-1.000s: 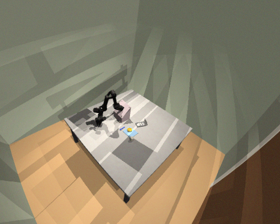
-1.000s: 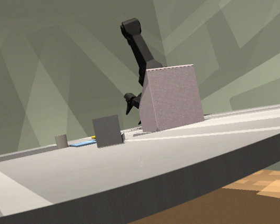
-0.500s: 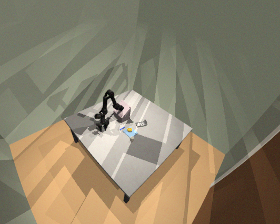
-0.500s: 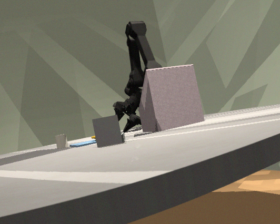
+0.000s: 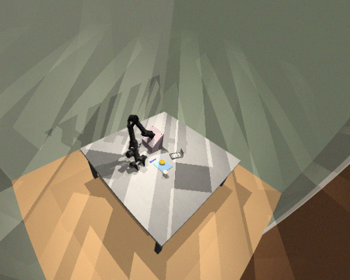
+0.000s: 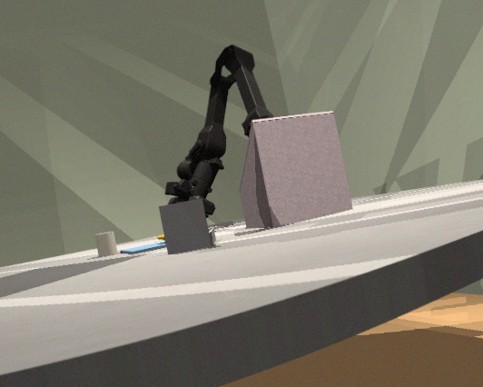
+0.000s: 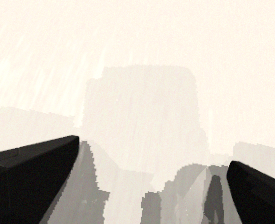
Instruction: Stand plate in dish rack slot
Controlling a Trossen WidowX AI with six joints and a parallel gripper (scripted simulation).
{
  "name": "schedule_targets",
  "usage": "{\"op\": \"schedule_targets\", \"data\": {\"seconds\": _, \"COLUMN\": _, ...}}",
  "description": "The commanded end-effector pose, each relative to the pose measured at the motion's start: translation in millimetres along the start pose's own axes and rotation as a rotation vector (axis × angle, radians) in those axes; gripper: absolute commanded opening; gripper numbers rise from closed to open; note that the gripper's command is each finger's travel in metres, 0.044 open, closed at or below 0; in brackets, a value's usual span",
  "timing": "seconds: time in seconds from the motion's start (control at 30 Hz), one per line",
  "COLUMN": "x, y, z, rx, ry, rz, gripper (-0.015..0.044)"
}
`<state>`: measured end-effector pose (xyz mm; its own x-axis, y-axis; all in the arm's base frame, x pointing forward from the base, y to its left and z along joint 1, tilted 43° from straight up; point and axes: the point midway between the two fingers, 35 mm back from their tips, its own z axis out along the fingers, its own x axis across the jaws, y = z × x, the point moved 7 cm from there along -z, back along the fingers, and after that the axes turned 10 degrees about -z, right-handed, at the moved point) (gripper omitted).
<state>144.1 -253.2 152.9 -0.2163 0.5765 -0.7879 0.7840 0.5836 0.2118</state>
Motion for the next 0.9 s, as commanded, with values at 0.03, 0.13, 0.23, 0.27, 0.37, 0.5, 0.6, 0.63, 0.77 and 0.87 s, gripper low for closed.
{"op": "schedule_targets", "data": {"seconds": 0.03, "x": 15, "y": 31, "z": 18, "rx": 0.023, "ry": 0.127, "rz": 0.095, "gripper": 0.04}}
{"op": "schedule_targets", "data": {"seconds": 0.13, "x": 26, "y": 49, "z": 26, "rx": 0.053, "ry": 0.196, "rz": 0.139, "gripper": 0.04}}
{"op": "schedule_targets", "data": {"seconds": 0.23, "x": 38, "y": 69, "z": 34, "rx": 0.087, "ry": 0.262, "rz": 0.152, "gripper": 0.04}}
{"op": "schedule_targets", "data": {"seconds": 0.27, "x": 41, "y": 74, "z": 35, "rx": 0.098, "ry": 0.277, "rz": 0.156, "gripper": 0.04}}
{"op": "schedule_targets", "data": {"seconds": 0.37, "x": 53, "y": 88, "z": 39, "rx": 0.15, "ry": 0.325, "rz": 0.182, "gripper": 0.04}}
{"op": "schedule_targets", "data": {"seconds": 0.5, "x": 70, "y": 108, "z": 42, "rx": 0.239, "ry": 0.376, "rz": 0.207, "gripper": 0.04}}
{"op": "schedule_targets", "data": {"seconds": 0.6, "x": 84, "y": 123, "z": 41, "rx": 0.32, "ry": 0.397, "rz": 0.217, "gripper": 0.04}}
{"op": "schedule_targets", "data": {"seconds": 0.63, "x": 88, "y": 127, "z": 40, "rx": 0.347, "ry": 0.399, "rz": 0.218, "gripper": 0.04}}
{"op": "schedule_targets", "data": {"seconds": 0.77, "x": 105, "y": 145, "z": 35, "rx": 0.45, "ry": 0.387, "rz": 0.21, "gripper": 0.04}}
{"op": "schedule_targets", "data": {"seconds": 0.87, "x": 120, "y": 162, "z": 30, "rx": 0.516, "ry": 0.354, "rz": 0.186, "gripper": 0.04}}
